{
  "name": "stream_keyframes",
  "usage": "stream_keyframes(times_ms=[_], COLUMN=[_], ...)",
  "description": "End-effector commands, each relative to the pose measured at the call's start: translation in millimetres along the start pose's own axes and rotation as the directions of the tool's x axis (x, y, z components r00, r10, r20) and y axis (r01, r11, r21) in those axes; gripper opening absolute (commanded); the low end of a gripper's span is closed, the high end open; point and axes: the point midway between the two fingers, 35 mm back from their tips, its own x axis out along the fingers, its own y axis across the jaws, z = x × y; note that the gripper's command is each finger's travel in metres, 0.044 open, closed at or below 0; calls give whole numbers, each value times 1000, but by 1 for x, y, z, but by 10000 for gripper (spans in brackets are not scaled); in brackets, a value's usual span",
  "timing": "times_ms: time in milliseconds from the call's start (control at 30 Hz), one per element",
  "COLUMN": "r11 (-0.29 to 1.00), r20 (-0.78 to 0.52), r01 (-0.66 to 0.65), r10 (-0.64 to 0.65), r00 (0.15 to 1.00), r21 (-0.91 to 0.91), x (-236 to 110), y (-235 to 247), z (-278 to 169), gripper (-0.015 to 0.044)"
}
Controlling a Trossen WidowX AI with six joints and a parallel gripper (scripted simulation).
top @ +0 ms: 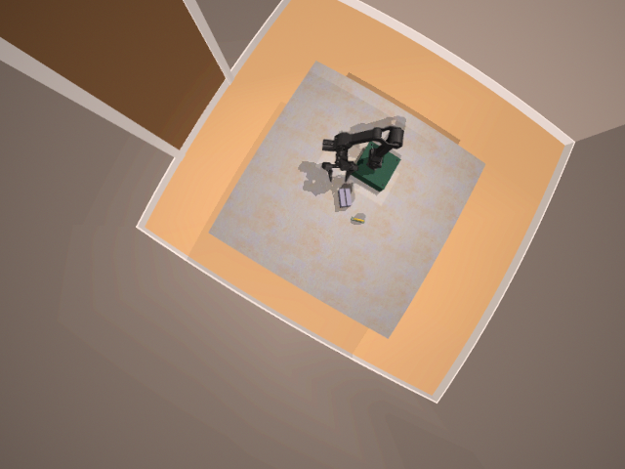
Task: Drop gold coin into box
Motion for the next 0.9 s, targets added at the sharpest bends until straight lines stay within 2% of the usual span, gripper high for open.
stream_keyframes(times_ms=[0,133,267,433,567,700,867], r11=[1000,983,927,817,707,588,433], r20=[-3,-78,-190,-353,-489,-617,-746], r01=[-9,-179,-362,-550,-667,-753,-822], r10=[9,176,339,470,507,486,389], r00=[1000,981,921,809,710,620,540], r21=[-2,-45,-99,-175,-235,-294,-370], x=[1,25,53,86,111,136,164], y=[0,5,13,26,39,56,85], z=[0,9,21,39,56,77,108], gripper=[374,269,164,161,161,161,161])
